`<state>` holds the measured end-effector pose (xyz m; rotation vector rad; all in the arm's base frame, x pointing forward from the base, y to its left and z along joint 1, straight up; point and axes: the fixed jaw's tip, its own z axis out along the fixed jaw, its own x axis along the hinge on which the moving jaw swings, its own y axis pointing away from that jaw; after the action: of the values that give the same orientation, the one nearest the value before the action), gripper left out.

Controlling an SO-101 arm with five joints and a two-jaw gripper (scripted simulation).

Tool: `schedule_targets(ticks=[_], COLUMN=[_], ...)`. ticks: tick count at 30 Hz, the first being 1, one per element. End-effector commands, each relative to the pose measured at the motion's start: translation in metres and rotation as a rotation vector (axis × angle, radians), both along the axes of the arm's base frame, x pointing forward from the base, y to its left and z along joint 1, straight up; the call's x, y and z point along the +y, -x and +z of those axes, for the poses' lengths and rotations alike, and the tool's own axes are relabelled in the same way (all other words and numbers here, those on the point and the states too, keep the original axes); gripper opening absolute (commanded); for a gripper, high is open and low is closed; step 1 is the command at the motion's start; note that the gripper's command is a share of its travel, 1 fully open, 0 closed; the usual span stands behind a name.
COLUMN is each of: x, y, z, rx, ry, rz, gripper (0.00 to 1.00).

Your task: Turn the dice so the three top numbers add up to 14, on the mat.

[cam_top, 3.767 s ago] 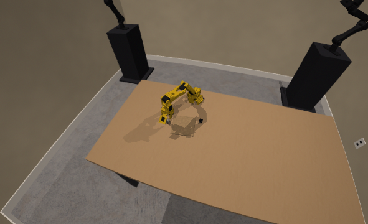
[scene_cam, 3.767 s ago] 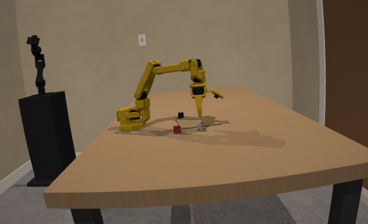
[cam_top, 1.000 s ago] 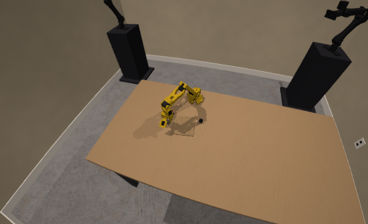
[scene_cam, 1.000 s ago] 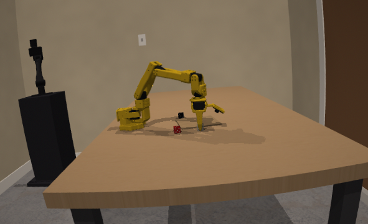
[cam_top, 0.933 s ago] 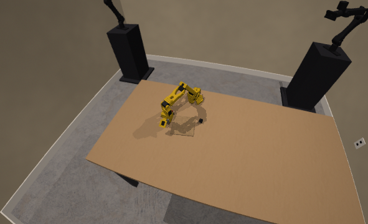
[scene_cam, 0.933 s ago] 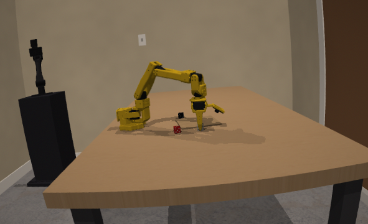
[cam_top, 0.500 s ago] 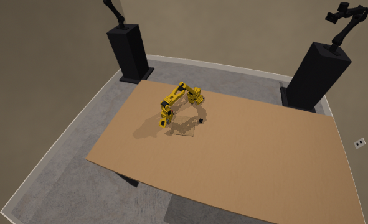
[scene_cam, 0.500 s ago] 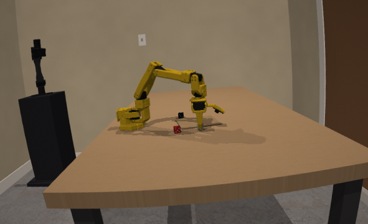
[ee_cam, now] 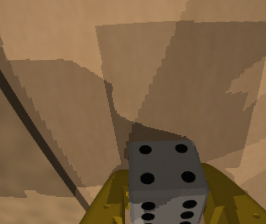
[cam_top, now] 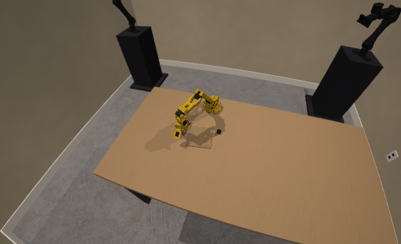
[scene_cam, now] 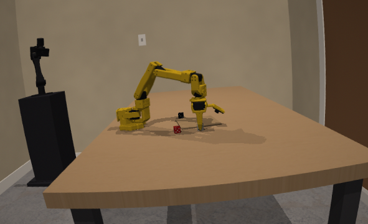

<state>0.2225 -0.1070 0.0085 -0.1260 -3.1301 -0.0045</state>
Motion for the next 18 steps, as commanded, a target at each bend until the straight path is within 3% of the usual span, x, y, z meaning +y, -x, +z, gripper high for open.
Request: schedule_targets(ticks=[1, 10, 18], x=[-0.005, -0.005, -0.005], y=[-0.005, -0.005, -0.006], z=[0.008, 0.011, 0.03], rx=[-0.039, -0.041, -0.052], ry=[0.019, 0.02, 0.026], rz=[-0.001, -0.001, -0.001], gripper=[0.0, 0.0, 0.0])
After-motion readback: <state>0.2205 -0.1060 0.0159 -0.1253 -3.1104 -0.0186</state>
